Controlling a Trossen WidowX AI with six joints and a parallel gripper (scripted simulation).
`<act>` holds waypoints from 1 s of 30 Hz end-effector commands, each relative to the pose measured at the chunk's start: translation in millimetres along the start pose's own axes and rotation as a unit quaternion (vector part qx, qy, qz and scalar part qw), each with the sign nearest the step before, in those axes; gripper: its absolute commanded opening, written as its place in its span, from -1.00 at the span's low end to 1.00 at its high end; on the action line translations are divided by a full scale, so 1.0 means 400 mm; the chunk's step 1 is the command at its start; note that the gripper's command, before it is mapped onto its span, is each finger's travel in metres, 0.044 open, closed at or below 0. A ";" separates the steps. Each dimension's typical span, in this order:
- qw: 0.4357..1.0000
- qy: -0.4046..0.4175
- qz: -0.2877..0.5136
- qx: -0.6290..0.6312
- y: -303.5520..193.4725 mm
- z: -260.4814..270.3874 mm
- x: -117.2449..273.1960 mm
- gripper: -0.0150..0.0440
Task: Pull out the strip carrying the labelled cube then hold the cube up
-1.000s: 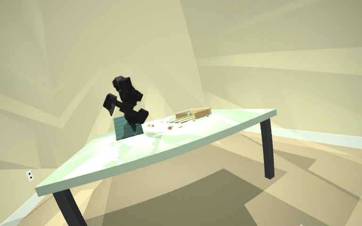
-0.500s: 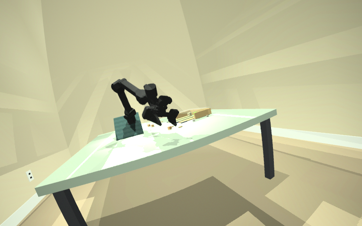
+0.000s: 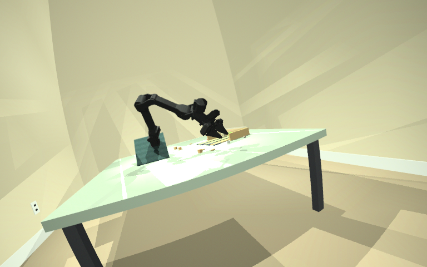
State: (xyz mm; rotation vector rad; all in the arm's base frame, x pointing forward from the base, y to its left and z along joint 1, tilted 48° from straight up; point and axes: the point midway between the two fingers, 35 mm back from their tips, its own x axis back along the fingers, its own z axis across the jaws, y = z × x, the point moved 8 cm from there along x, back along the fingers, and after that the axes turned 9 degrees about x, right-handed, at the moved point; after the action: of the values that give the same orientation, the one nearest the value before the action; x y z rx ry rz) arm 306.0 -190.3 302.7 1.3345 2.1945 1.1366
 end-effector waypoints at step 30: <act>0.899 0.307 -0.129 0.283 -0.293 0.631 0.688 0.86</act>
State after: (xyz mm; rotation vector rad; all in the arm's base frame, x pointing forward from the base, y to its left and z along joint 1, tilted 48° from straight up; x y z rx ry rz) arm 262.8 130.0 92.0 0.8746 3.2311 0.9517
